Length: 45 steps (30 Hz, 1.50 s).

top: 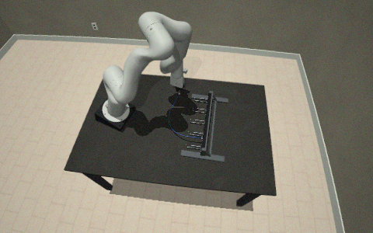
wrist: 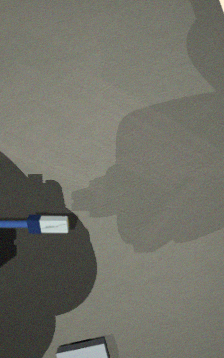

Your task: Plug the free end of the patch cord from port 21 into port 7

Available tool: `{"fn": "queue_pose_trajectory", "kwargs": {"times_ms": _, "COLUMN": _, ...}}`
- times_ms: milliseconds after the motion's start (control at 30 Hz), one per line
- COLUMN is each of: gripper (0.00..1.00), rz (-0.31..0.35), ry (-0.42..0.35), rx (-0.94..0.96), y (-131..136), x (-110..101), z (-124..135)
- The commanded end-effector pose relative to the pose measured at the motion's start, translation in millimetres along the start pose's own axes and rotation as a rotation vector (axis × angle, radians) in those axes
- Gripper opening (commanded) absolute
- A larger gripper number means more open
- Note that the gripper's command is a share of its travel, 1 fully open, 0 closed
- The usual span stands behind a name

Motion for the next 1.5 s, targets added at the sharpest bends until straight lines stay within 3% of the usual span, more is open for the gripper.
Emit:
{"fn": "queue_pose_trajectory", "kwargs": {"times_ms": 0, "gripper": 0.00, "rz": 0.001, "ry": 0.001, "rx": 0.000, "y": 0.4, "x": -0.4, "z": -0.4}}
{"fn": "queue_pose_trajectory", "kwargs": {"times_ms": 567, "gripper": 0.00, "rz": 0.044, "ry": -0.036, "rx": 0.075, "y": -0.3, "x": -1.0, "z": 10.1}}
{"fn": "queue_pose_trajectory", "kwargs": {"times_ms": 967, "gripper": 0.00, "rz": 0.231, "ry": -0.093, "rx": 0.328, "y": 1.6, "x": -6.7, "z": 40.4}}
{"fn": "queue_pose_trajectory", "kwargs": {"times_ms": 1133, "gripper": 0.00, "rz": 0.275, "ry": -0.091, "rx": 0.380, "y": 2.5, "x": -8.5, "z": 45.6}}
{"fn": "queue_pose_trajectory", "kwargs": {"times_ms": 1200, "gripper": 0.00, "rz": 0.330, "ry": -0.081, "rx": 0.445, "y": 3.9, "x": -11.2, "z": 51.5}}
{"fn": "queue_pose_trajectory", "kwargs": {"times_ms": 1467, "gripper": 0.00, "rz": 0.438, "ry": -0.035, "rx": 0.573, "y": 6.9, "x": -17.5, "z": 61.4}}
Point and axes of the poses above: the point where the finger pads meet when closed, its own x axis out along the fingers, its own y axis across the jaws, z = x × y, the point moved 9 cm from there along -x, back along the fingers, and after that the axes turned 5 degrees about -x, right-handed, at the moved point
